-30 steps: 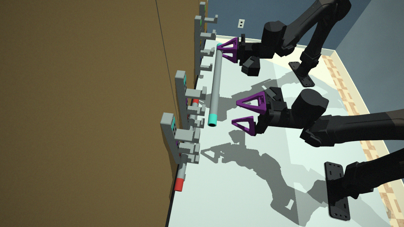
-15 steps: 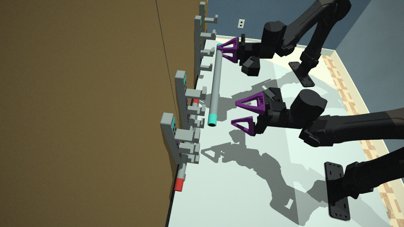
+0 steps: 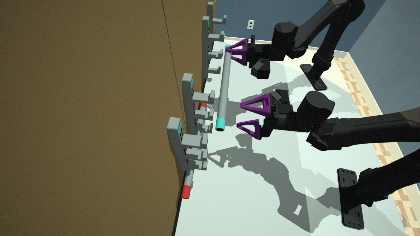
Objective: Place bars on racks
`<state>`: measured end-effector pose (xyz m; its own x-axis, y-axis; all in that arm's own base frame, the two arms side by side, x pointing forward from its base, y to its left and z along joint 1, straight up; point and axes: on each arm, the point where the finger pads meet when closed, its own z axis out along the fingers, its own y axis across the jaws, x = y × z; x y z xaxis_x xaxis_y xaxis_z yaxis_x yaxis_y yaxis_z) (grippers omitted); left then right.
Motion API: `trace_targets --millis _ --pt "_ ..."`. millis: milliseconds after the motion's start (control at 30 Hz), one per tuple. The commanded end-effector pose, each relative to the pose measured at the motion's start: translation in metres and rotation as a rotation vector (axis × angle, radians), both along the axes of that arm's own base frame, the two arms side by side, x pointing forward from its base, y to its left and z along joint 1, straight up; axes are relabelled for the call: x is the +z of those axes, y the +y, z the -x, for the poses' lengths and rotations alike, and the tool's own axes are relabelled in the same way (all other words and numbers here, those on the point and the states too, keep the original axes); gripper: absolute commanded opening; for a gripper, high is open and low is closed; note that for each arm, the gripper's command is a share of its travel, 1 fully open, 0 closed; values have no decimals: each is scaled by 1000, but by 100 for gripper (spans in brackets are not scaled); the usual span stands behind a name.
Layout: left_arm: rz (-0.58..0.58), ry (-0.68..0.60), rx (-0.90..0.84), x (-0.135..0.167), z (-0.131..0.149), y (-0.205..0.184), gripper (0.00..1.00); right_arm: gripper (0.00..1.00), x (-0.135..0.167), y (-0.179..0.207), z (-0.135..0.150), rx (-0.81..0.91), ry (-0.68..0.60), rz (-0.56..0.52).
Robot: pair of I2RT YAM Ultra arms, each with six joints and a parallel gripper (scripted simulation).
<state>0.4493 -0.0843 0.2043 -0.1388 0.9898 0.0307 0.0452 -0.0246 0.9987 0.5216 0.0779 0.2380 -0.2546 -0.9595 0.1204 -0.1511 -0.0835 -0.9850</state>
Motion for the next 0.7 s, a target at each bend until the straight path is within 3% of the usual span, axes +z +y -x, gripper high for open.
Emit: trace_targets --millis 0,667 --pt "25 -46 4 16 -11 2 100 0 44 4 -4 -3 -152 -83" --pt "25 -46 4 16 -32 5 100 0 43 4 -4 -3 -152 -83"
